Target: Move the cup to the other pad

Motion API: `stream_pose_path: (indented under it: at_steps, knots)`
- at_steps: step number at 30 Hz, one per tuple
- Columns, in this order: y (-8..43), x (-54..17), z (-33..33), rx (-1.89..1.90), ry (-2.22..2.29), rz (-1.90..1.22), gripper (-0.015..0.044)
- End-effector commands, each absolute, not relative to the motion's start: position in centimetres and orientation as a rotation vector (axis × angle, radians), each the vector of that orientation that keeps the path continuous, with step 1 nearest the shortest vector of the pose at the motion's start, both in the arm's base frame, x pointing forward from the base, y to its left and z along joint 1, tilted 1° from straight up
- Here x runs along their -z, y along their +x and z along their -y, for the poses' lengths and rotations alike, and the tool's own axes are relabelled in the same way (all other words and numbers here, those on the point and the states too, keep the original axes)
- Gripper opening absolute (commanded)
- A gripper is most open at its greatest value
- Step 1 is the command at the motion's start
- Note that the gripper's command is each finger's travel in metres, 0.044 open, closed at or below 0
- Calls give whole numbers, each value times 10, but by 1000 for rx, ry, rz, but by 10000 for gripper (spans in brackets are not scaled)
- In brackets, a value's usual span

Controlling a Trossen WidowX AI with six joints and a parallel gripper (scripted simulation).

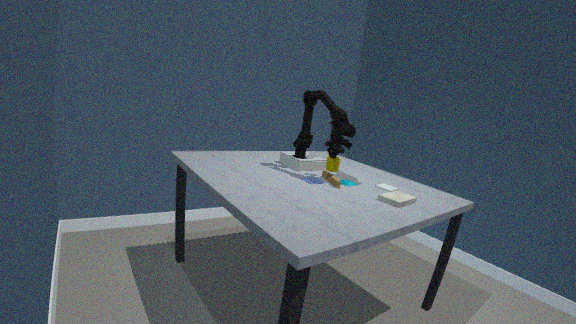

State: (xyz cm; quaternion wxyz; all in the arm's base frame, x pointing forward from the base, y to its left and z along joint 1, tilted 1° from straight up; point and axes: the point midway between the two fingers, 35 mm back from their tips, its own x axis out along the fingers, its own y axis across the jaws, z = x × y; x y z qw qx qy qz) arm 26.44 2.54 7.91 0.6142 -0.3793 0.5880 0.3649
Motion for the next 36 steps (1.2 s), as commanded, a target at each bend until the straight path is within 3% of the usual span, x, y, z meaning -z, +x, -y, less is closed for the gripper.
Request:
stream_pose_path:
  at_steps: [1,36]
  knots:
    - [268,-80,-33,-835,-876,-1357,0]
    - [293,-86,-113,-839,-871,-1352,0]
